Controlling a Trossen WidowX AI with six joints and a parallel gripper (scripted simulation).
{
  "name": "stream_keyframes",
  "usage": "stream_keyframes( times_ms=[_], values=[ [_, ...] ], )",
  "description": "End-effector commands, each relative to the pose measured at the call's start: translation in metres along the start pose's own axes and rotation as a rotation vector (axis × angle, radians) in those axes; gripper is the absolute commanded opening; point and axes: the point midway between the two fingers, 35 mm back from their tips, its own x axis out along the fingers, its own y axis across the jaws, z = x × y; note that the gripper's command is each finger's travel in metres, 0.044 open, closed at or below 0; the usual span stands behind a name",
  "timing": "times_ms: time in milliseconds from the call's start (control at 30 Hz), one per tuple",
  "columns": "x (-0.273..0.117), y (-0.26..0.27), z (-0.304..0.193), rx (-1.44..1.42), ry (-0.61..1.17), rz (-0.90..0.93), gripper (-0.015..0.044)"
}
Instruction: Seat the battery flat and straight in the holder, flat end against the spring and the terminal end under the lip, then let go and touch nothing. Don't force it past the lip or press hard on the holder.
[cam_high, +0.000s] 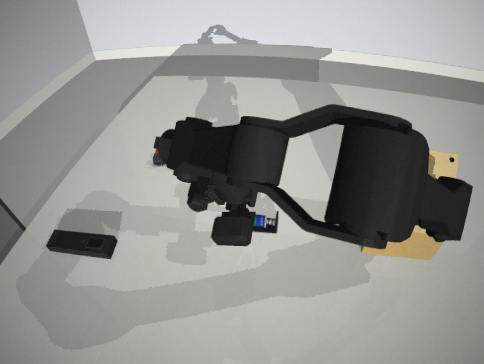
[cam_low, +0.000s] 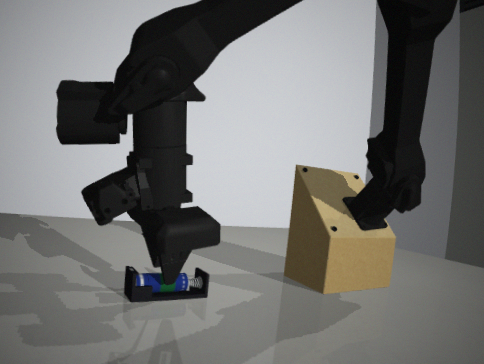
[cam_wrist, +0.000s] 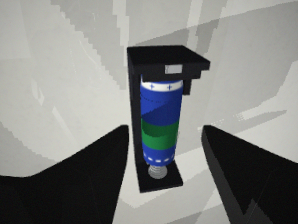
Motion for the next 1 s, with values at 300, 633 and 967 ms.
stream_keyframes(
  times_ms=[300, 633, 967],
  values=[
    [-0.068, -0.017, -0.01, -0.005, -0.007, -0.011, 0.044],
    [-0.068, -0.017, -0.01, -0.005, -0.007, -0.011, 0.044],
    [-0.068, -0.017, -0.01, -0.005, -0.007, -0.011, 0.044]
  ],
)
